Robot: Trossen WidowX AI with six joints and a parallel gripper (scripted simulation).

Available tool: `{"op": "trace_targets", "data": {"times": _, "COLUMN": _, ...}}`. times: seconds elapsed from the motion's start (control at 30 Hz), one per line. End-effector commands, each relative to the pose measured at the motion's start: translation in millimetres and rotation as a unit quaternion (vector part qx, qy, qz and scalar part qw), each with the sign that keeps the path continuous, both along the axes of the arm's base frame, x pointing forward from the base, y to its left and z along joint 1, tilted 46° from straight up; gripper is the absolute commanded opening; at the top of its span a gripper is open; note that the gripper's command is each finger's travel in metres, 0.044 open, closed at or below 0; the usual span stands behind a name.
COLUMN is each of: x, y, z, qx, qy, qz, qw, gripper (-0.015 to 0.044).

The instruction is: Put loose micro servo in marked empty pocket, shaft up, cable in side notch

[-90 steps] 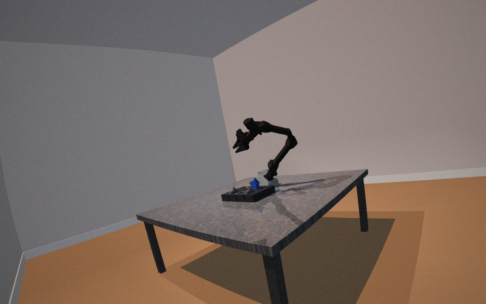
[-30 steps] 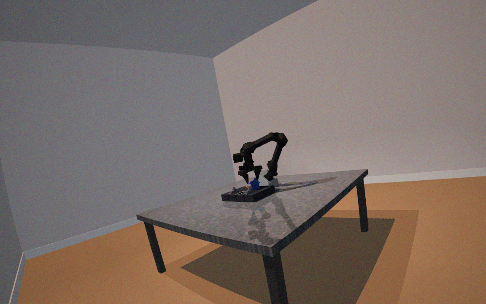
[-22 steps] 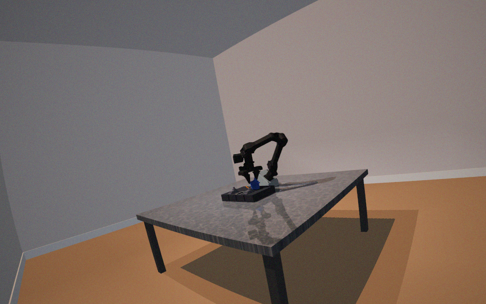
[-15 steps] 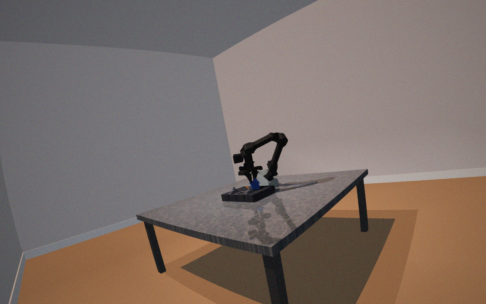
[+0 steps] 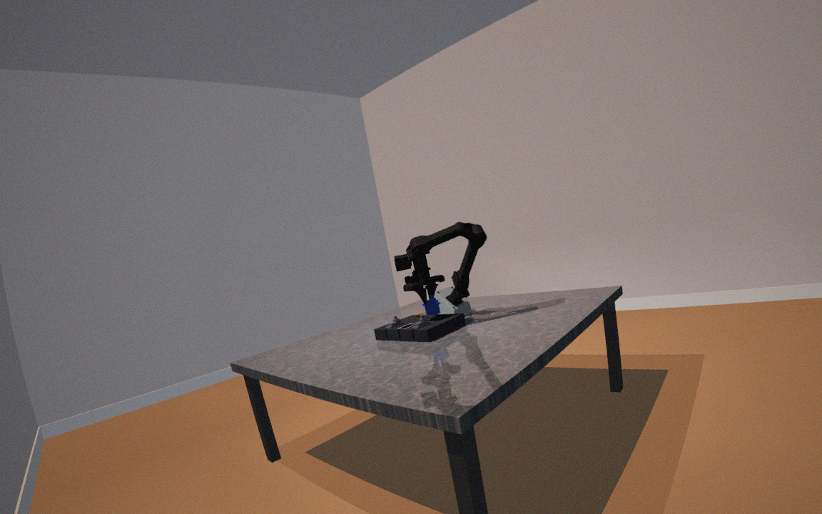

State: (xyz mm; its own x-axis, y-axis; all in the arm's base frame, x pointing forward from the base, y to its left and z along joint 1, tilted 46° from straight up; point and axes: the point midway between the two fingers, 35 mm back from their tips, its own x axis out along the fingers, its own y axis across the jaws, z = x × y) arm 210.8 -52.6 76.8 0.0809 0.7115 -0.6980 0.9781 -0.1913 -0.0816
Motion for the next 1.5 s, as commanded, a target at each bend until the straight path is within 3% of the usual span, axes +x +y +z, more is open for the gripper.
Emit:
{"op": "trace_targets", "data": {"times": 0.0, "x": -1.5, "y": -4.9, "z": 7.1, "qx": -0.006, "qy": -0.008, "qz": 0.0, "qw": 1.0, "gripper": 0.0}}
{"op": "trace_targets", "data": {"times": 0.6, "x": 12.2, "y": -9.7, "z": 4.2, "qx": -0.007, "qy": -0.009, "qz": 0.0, "qw": 1.0, "gripper": 0.0}}
{"op": "trace_targets", "data": {"times": 1.0, "x": 9.9, "y": -33.8, "z": -19.9, "qx": -0.008, "qy": -0.011, "qz": 0.002, "qw": 1.0, "gripper": 0.0}}
{"op": "trace_targets", "data": {"times": 1.47, "x": 9.9, "y": -33.8, "z": -19.9, "qx": -0.026, "qy": -0.158, "qz": 0.149, "qw": 0.976, "gripper": 0.0}}
